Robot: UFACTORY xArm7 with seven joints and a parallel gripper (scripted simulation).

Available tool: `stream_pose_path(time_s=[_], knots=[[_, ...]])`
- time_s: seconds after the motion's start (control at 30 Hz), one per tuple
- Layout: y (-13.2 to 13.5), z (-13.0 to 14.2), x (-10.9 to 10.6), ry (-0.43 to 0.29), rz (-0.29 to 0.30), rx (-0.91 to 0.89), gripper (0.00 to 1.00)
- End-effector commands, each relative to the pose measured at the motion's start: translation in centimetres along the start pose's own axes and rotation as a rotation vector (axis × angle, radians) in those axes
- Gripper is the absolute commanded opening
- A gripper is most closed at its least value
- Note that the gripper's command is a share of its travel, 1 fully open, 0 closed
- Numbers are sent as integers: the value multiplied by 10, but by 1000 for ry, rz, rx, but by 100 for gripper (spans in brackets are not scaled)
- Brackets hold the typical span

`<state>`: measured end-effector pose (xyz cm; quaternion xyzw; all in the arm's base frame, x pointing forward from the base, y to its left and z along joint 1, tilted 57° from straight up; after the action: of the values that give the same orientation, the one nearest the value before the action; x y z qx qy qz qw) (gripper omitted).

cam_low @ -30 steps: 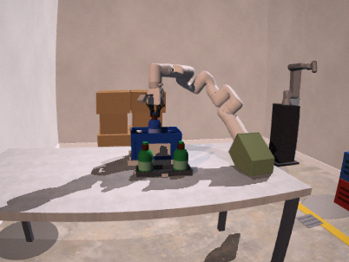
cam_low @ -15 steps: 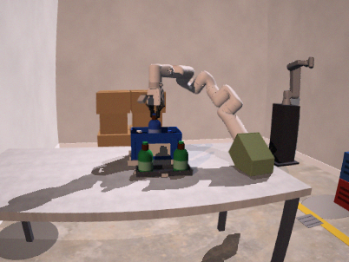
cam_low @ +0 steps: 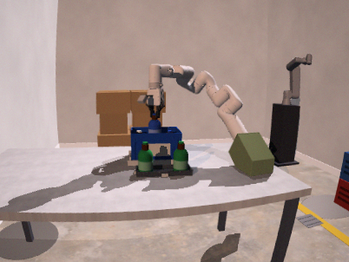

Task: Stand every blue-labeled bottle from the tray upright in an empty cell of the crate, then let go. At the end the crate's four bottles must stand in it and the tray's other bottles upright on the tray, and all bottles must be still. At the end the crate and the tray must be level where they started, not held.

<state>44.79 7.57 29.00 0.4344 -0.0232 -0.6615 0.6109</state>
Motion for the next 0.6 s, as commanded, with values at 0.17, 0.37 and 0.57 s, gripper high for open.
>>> stream_pose_path(time_s=[0.17, 0.37, 0.57], knots=[[0, -1, 0, 5, 3, -1, 0], [0, -1, 5, 5, 3, -1, 0], [0, -1, 9, 5, 3, -1, 0]])
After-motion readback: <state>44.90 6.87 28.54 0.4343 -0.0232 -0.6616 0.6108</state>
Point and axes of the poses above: the point where the finger pads meet when closed, its own x axis out along the fingers, its own y axis across the jaws, z = x × y, the point moved 3 cm from there along -x, back along the fingers, and after that the axes turned 11 degrees about -x, right-handed, at the moved point
